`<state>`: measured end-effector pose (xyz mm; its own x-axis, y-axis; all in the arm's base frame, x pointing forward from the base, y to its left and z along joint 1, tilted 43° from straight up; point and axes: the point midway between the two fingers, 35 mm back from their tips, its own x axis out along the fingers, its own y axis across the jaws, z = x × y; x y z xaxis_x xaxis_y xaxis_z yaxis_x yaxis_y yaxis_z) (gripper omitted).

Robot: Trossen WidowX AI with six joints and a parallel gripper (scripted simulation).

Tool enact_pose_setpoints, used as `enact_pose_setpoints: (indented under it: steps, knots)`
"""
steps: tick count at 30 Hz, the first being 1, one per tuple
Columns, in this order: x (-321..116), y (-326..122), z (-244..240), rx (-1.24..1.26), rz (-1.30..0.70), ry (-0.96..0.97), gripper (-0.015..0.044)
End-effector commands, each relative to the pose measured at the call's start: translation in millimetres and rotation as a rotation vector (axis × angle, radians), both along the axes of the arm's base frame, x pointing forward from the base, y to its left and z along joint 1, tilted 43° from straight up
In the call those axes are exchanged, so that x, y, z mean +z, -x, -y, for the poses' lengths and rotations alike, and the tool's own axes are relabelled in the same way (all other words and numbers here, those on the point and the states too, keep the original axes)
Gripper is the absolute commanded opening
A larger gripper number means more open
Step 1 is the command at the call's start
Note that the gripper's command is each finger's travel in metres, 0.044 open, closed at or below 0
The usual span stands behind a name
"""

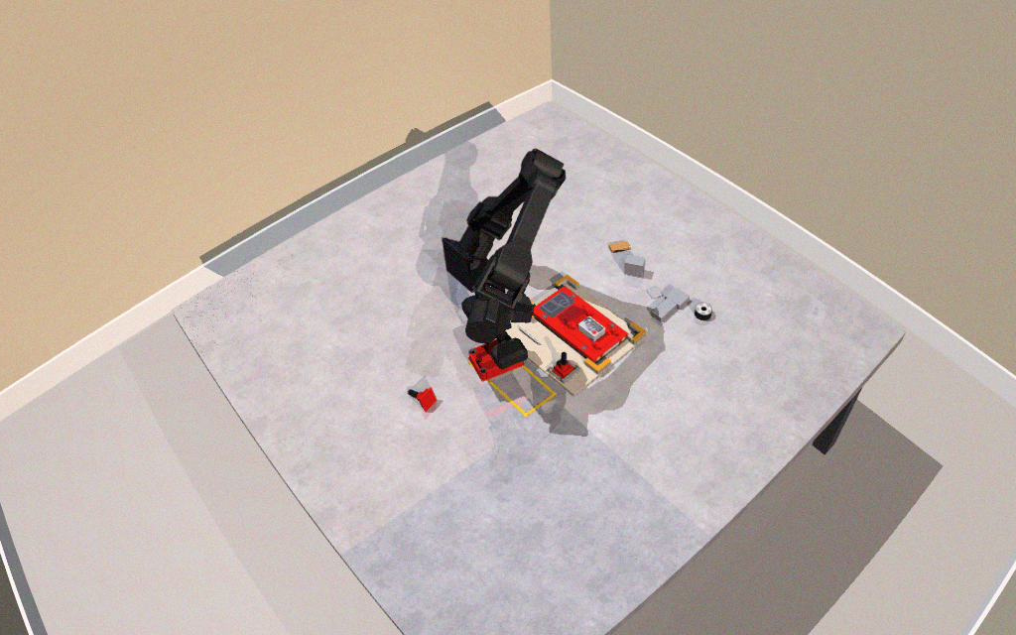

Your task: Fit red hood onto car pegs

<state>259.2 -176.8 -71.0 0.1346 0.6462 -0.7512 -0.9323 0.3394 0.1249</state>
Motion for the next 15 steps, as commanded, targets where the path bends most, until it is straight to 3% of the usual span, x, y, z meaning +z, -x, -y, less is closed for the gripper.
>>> enact_pose_setpoints:
  steps: [1,10,15]
  knots:
    - [-13.9,-1.3,-15.2,-0.001,-0.005,-0.011,0.0]
    - [-35.3,-3.1,-37.1,0.0,-0.004,-0.014,0.0]
    - [-34.1,-2.6,-35.9,0.009,-0.009,-0.013,0.0131]
